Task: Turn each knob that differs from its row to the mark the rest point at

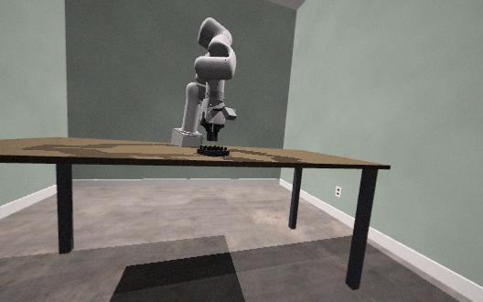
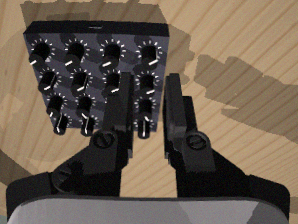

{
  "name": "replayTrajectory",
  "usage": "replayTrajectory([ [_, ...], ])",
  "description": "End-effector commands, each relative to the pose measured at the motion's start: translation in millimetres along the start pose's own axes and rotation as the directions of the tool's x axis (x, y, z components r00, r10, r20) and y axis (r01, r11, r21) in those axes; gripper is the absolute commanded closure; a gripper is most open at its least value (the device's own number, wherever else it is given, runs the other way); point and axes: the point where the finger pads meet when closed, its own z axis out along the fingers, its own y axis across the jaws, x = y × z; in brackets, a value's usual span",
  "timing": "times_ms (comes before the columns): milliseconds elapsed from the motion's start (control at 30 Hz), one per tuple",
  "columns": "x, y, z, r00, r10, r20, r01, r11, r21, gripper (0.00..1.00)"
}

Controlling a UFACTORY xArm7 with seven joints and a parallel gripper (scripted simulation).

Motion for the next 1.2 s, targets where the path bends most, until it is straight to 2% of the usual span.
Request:
replayTrajectory([
  [0,0.4,0.7,-1.6,0.997,0.075,-0.001,-0.075,0.997,-0.001,0.81],
  [233,-1.2,0.6,-2.9,0.959,0.284,0.005,-0.284,0.959,-0.001,0.81],
  [300,-1.2,0.6,-2.9,0.959,0.284,0.005,-0.284,0.959,-0.001,0.81],
  [333,-1.6,0.6,-3.4,0.935,0.355,0.006,-0.355,0.935,-0.002,0.81],
  [533,-2.3,0.7,-4.6,0.875,0.485,0.008,-0.485,0.875,-0.003,0.81],
  [800,-2.8,0.7,-6.7,0.757,0.653,0.008,-0.653,0.757,-0.006,0.81],
  [867,-2.8,0.7,-6.7,0.757,0.653,0.008,-0.653,0.757,-0.006,0.81],
  [900,-2.9,0.7,-7.5,0.706,0.708,0.008,-0.708,0.706,-0.007,0.81],
  [1167,-2.8,0.8,-9.9,0.556,0.831,0.007,-0.831,0.556,-0.008,0.81],
])
